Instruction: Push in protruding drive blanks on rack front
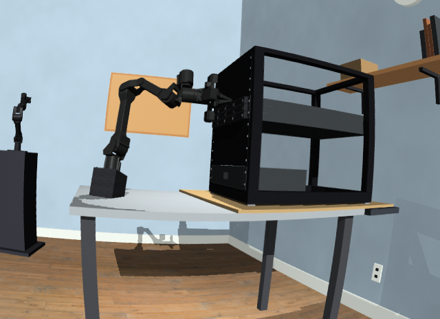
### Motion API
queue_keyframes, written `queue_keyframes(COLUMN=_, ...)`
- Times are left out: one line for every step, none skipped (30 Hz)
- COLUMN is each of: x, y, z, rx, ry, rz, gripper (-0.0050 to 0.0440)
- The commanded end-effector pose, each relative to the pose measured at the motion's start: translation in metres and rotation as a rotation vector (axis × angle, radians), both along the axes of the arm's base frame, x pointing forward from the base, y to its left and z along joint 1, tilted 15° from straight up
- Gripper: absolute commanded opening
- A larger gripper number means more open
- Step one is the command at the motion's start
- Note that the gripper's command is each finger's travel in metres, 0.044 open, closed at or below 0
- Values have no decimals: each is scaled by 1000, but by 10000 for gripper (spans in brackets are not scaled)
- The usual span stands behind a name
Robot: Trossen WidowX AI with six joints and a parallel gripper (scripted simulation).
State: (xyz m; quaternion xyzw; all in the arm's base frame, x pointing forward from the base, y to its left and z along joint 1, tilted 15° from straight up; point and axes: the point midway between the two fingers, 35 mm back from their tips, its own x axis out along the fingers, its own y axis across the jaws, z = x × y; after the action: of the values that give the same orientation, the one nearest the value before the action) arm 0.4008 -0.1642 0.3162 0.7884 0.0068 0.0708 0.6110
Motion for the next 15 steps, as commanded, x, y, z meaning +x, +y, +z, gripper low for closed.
queue_keyframes(x=7, y=2, z=9, rx=-12, ry=-16, rz=2, gripper=-50)
queue_keyframes(x=8, y=2, z=10, rx=-12, ry=-16, rz=2, gripper=-50)
queue_keyframes(x=9, y=2, z=10, rx=-12, ry=-16, rz=2, gripper=-50)
queue_keyframes(x=9, y=2, z=10, rx=-12, ry=-16, rz=2, gripper=-50)
queue_keyframes(x=9, y=2, z=10, rx=-12, ry=-16, rz=2, gripper=-50)
queue_keyframes(x=9, y=2, z=10, rx=-12, ry=-16, rz=2, gripper=-50)
queue_keyframes(x=9, y=2, z=10, rx=-12, ry=-16, rz=2, gripper=-50)
queue_keyframes(x=9, y=2, z=10, rx=-12, ry=-16, rz=2, gripper=-50)
queue_keyframes(x=9, y=2, z=10, rx=-12, ry=-16, rz=2, gripper=-50)
queue_keyframes(x=9, y=2, z=10, rx=-12, ry=-16, rz=2, gripper=-50)
queue_keyframes(x=9, y=2, z=10, rx=-12, ry=-16, rz=2, gripper=-50)
queue_keyframes(x=9, y=2, z=10, rx=-12, ry=-16, rz=2, gripper=-50)
queue_keyframes(x=9, y=2, z=10, rx=-12, ry=-16, rz=2, gripper=-50)
queue_keyframes(x=10, y=2, z=10, rx=-12, ry=-16, rz=2, gripper=-50)
queue_keyframes(x=11, y=2, z=10, rx=-12, ry=-16, rz=2, gripper=-50)
